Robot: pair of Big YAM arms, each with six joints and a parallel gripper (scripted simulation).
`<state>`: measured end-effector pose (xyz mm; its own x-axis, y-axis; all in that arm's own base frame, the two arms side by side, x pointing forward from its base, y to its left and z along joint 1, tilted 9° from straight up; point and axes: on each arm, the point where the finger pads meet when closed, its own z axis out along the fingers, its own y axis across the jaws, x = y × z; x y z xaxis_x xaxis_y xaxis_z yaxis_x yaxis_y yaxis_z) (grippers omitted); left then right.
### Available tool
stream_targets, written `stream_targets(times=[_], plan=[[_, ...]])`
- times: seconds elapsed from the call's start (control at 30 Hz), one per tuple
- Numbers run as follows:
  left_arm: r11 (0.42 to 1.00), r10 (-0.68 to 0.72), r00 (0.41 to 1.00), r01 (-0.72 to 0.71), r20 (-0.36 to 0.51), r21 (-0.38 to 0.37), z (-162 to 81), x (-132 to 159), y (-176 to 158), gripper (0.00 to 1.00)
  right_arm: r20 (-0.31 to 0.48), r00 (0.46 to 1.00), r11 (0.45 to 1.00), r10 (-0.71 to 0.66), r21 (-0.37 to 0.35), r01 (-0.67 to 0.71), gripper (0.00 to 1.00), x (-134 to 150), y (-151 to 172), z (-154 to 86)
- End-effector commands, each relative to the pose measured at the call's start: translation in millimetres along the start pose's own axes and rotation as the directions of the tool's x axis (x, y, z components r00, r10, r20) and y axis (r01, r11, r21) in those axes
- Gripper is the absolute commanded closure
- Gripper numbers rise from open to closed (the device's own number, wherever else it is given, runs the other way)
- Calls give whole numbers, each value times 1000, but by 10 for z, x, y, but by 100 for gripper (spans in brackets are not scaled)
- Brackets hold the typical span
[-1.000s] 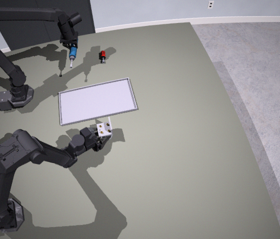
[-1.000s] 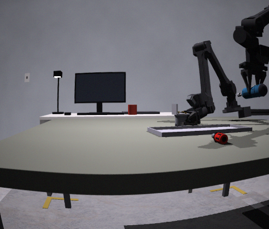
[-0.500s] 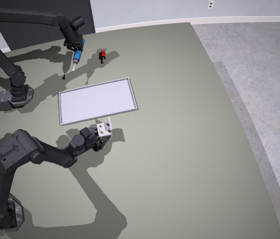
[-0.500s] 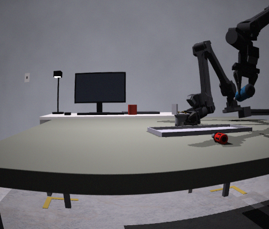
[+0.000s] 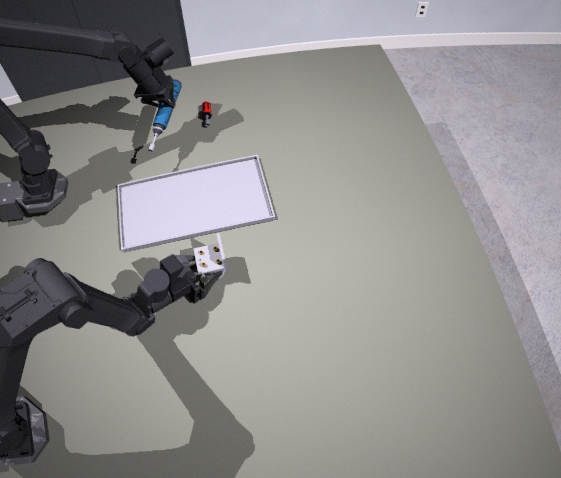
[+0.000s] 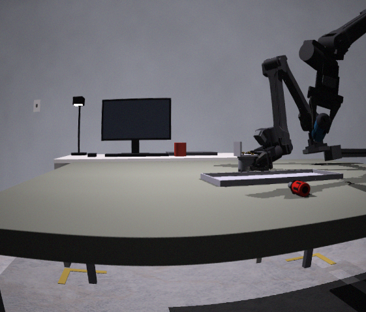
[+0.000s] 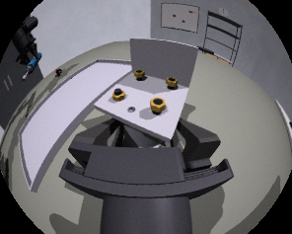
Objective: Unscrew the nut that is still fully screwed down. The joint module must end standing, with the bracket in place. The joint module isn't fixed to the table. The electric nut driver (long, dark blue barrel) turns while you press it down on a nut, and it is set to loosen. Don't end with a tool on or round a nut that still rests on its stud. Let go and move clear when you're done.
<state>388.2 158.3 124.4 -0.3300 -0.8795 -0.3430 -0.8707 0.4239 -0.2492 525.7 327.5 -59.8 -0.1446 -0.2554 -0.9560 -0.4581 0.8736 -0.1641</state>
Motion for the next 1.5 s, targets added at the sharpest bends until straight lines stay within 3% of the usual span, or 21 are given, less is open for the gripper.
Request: stream_targets(times=[0.0,0.17,0.23,0.33,0.47,0.6,0.73,0.8,0.9,1.0,1.17,1.3,1.33,1.47], plan=[[994,73,995,-78,67,80,-127,-142,-355,58,-35,999,1000,1,11,-1,41,153,-86,1],[994,54,994,-62,92,93,-220,-265,-362,58,-35,999,1000,1,11,-1,41,153,-86,1],[990,101,993,-107,67,87,-98,-2,-315,58,-35,999,1000,1,11,-1,41,153,-86,1],[980,134,985,-148,111,133,-190,-73,-544,58,-35,999,1000,1,11,-1,41,153,-86,1],[968,190,975,-205,112,142,-85,122,-551,58,-35,999,1000,1,11,-1,41,153,-86,1],[951,220,963,-247,157,184,-164,37,-813,58,-35,999,1000,1,11,-1,41,153,-86,1],[956,206,965,-234,162,179,-166,-23,-770,58,-35,999,1000,1,11,-1,41,153,-86,1],[945,250,957,-274,146,178,-77,222,-715,58,-35,999,1000,1,11,-1,41,153,-86,1],[923,272,941,-314,199,222,-210,157,-962,58,-35,999,1000,1,11,-1,41,153,-86,1],[909,316,929,-354,192,219,-90,354,-907,58,-35,999,1000,1,11,-1,41,153,-86,1],[876,345,905,-406,249,260,-196,324,-1187,58,-35,999,1000,1,11,-1,41,153,-86,1],[882,332,908,-395,256,258,-216,258,-1157,58,-35,999,1000,1,11,-1,41,153,-86,1],[872,363,901,-418,237,253,-133,452,-1080,58,-35,999,1000,1,11,-1,41,153,-86,1],[835,383,874,-467,300,293,-280,440,-1347,58,-35,999,1000,1,11,-1,41,153,-86,1]])
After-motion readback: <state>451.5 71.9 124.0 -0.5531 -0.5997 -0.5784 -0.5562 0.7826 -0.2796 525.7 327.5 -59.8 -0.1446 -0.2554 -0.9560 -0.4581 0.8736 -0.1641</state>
